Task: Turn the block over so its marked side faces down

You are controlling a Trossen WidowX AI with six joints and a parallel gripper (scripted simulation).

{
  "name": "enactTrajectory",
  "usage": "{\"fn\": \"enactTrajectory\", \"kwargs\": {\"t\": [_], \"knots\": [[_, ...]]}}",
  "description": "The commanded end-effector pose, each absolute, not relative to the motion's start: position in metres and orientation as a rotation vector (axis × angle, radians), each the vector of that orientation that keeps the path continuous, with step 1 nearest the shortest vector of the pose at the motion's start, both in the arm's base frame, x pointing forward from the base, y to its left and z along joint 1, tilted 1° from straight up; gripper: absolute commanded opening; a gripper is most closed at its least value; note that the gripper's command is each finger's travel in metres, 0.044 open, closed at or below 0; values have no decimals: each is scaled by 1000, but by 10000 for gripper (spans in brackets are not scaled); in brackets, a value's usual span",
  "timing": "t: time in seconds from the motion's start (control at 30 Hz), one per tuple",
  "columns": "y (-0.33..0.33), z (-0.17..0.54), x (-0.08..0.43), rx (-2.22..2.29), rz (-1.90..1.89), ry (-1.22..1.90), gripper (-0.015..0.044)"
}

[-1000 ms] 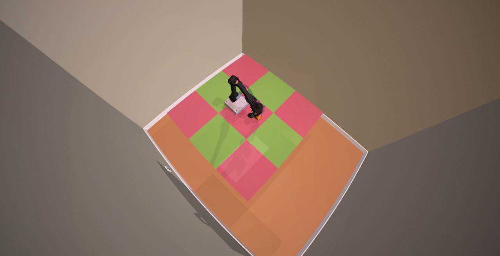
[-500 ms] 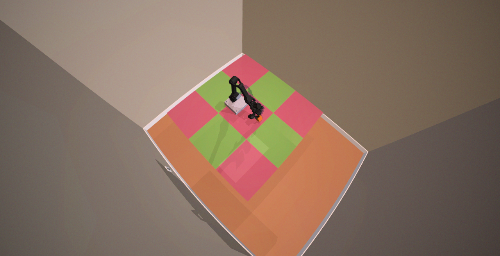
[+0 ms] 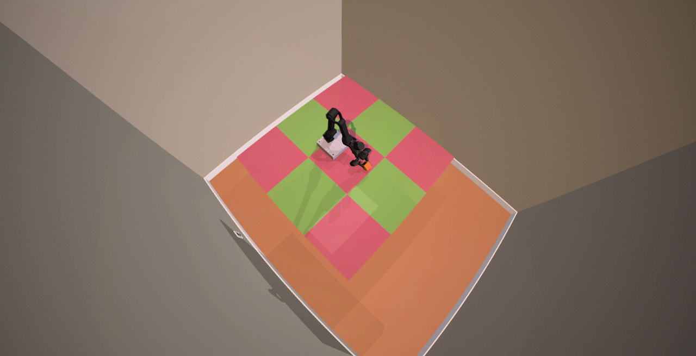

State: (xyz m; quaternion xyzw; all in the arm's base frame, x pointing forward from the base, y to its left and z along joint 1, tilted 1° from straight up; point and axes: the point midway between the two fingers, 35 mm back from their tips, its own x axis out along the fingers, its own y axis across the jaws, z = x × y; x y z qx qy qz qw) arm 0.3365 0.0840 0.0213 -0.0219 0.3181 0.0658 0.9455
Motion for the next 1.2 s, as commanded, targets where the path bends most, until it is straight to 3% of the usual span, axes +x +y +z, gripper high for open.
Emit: {"fn": "enactTrajectory", "kwargs": {"t": [0.0, 0.97, 1.17], "knots": [[81, 13, 328, -50, 130, 613, 0], [77, 21, 316, -36, 129, 460, 0], [77, 21, 316, -36, 129, 460, 157]]}}
